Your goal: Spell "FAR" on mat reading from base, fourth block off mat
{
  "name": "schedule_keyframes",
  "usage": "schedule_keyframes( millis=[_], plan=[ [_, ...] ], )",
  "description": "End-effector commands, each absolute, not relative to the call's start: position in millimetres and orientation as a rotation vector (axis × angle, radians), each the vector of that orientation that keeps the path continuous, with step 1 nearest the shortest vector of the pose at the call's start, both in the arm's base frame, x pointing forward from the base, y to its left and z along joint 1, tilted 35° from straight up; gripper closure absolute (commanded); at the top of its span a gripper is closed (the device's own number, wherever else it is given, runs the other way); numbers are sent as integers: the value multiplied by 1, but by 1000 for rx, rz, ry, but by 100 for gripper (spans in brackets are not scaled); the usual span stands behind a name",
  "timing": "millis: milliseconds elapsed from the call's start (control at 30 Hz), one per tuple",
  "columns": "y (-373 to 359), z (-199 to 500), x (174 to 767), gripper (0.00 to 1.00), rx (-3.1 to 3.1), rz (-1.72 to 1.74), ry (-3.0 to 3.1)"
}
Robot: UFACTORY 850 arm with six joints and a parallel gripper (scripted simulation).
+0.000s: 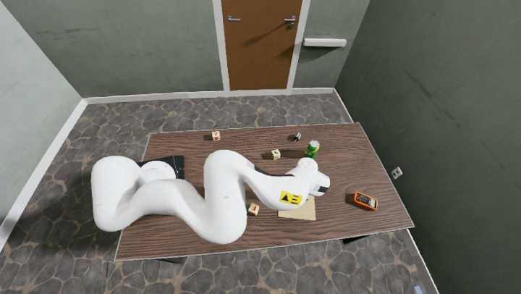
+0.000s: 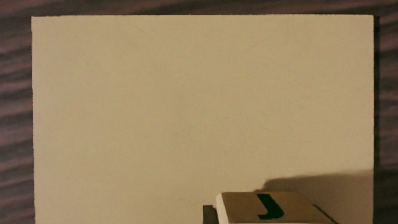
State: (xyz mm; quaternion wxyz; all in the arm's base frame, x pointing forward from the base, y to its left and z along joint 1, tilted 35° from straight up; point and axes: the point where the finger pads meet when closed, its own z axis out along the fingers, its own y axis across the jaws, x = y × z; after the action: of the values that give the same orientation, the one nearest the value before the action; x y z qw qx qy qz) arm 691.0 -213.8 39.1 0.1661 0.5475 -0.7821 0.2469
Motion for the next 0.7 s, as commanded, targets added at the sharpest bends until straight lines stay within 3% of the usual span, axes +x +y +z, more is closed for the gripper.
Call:
schedule_keyframes(
  millis=[0, 667],
  plan=[
    [-196, 66, 692, 56, 1560, 707, -2229],
    [-167, 109, 691, 56, 1560, 707, -2229]
  ],
)
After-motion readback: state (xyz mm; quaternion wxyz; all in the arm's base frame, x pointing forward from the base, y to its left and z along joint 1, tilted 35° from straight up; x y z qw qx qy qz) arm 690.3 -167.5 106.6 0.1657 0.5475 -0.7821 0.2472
